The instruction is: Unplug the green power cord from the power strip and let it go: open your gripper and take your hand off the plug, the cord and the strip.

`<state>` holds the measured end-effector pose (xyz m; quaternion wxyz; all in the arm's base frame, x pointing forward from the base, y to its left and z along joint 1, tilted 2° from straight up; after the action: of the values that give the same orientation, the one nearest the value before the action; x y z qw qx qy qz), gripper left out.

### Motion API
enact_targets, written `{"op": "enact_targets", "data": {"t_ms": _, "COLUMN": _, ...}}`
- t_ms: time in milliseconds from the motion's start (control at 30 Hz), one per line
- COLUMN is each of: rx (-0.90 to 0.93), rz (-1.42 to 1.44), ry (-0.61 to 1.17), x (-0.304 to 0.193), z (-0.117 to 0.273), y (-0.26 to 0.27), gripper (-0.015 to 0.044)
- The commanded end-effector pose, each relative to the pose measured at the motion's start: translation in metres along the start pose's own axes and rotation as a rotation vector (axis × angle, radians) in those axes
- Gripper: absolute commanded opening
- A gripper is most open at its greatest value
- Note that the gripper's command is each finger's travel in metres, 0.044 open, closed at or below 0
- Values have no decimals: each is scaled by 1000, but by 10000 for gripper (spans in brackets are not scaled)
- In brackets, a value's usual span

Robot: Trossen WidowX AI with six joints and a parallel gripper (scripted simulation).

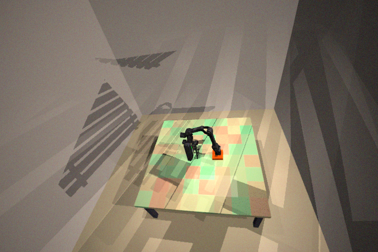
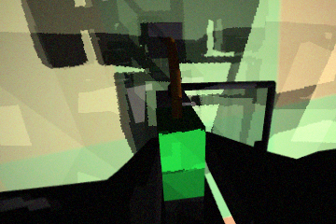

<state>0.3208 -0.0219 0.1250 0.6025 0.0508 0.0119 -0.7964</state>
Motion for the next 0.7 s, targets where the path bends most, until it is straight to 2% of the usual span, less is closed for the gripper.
{"op": "enact_targets", "data": {"t_ms": 0, "rx": 19, "rz": -43, "ry": -82, "x": 35, "z": 3, "y": 7, "gripper": 0}}
{"op": "enact_targets", "data": {"t_ms": 400, "rx": 19, "rz": -44, "ry": -85, "x": 55, "z": 5, "y": 7, "gripper": 0}}
{"op": "enact_targets", "data": {"t_ms": 667, "rx": 18, "rz": -44, "ry": -84, "x": 38, "z": 3, "y": 6, "gripper": 210}}
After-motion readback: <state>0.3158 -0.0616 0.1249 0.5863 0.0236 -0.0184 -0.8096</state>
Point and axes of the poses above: the point midway between the two fingers, 35 mm back from their tips, its own z axis back along the fingers, its own y axis across the jaws, x = y × z, the point moved 1 cm from there along z, back along the fingers, and after that the axes turned 14 degrees about -z, right-handed, at the moved point
